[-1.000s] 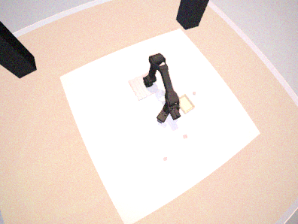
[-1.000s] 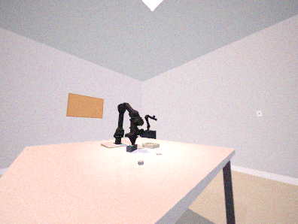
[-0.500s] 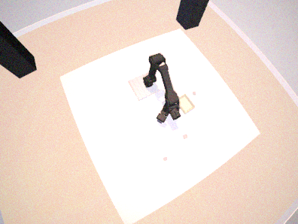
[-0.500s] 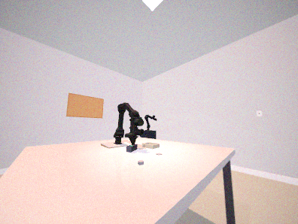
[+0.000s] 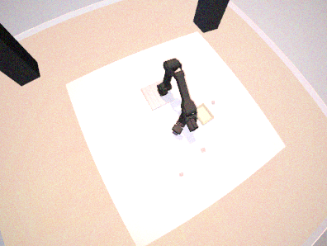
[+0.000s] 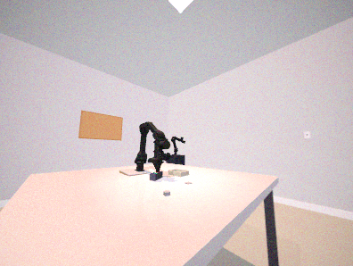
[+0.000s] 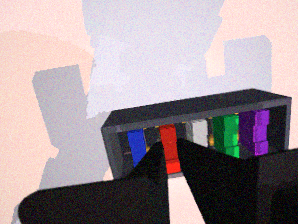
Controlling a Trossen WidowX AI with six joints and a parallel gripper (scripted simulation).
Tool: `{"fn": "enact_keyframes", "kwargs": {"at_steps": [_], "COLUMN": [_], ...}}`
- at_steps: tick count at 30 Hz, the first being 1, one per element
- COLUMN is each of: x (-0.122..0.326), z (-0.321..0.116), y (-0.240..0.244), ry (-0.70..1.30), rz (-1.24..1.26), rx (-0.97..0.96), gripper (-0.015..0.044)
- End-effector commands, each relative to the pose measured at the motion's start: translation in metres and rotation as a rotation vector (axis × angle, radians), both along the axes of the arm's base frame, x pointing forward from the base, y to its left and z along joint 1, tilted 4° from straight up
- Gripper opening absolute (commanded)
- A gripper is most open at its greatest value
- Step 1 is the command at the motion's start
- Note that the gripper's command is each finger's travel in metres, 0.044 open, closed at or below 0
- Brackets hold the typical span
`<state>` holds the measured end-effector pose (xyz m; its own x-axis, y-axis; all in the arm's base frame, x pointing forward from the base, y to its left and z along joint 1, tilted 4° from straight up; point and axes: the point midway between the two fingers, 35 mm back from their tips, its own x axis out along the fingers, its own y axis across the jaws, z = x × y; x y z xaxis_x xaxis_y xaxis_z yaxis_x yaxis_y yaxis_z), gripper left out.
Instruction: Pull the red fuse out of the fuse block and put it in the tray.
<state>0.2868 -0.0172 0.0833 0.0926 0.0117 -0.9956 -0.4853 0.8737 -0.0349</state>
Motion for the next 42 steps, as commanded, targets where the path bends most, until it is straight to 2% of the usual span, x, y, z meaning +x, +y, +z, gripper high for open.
{"fn": "enact_keyframes", "kwargs": {"at_steps": [1, 42], "x": [0.000, -0.002], "z": [0.003, 0.023], "y": [0.000, 0.000], "ry": [0.000, 0.001], "rz": [0.000, 0.000], "rx": [0.000, -0.002], "gripper": [0.0000, 0.0000]}}
